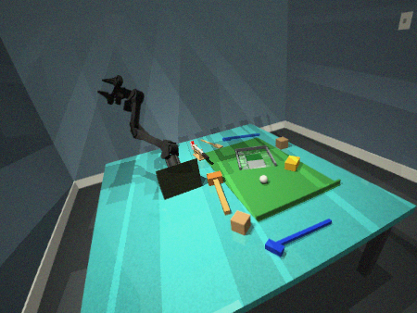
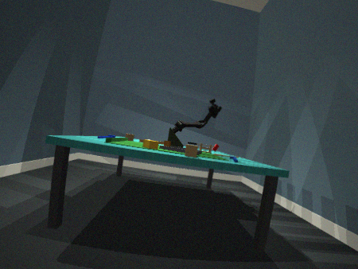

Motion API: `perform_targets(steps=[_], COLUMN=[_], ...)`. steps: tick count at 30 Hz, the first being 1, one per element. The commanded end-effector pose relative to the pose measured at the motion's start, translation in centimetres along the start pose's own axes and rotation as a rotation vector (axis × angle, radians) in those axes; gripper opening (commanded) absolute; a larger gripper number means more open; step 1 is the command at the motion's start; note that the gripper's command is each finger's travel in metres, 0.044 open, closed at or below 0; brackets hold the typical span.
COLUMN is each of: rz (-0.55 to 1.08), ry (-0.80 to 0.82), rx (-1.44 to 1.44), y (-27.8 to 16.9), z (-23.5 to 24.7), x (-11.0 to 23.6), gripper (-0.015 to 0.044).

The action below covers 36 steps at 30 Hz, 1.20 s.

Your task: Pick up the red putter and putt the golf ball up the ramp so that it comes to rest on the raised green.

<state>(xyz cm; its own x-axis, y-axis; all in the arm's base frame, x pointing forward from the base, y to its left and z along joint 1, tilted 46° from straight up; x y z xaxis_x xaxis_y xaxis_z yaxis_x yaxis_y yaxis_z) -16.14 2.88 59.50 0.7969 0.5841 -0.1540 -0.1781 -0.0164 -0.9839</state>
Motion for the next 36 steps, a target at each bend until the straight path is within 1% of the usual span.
perform_targets(steps=[1, 2, 9, 13, 18, 27, 36], rz=[0.004, 0.017, 0.225, 0.378, 0.600, 1.073, 1.616], ry=[0.001, 0.006, 0.072, 0.119, 0.195, 0.385, 0.663], rx=[0.012, 0.049, 0.539, 0.806, 1.109, 1.519, 1.724], y=[-0.1, -0.4, -4.0, -5.7, -7.3, -8.0, -5.3], z=[-0.1, -0.5, -6.3, -10.3, -15.5, -24.6, -32.3], x=[0.0, 0.0, 1.0, 2.3, 4.7, 11.2, 19.6], gripper=[0.0426, 0.0440, 0.0440, 0.0440, 0.0440, 0.0440, 0.0440])
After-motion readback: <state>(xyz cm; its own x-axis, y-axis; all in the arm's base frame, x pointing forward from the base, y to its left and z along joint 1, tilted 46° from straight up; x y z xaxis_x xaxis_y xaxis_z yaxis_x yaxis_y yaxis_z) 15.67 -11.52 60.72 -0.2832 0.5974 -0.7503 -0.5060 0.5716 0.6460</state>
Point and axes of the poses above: the point midway between the two fingers, 35 mm back from their tips, its own x axis back along the fingers, its own z axis across the jaws, y = z × x, the point moved 6 cm from there along x, back along the fingers, and after that the axes turned 12 degrees about x, right-handed, at the moved point
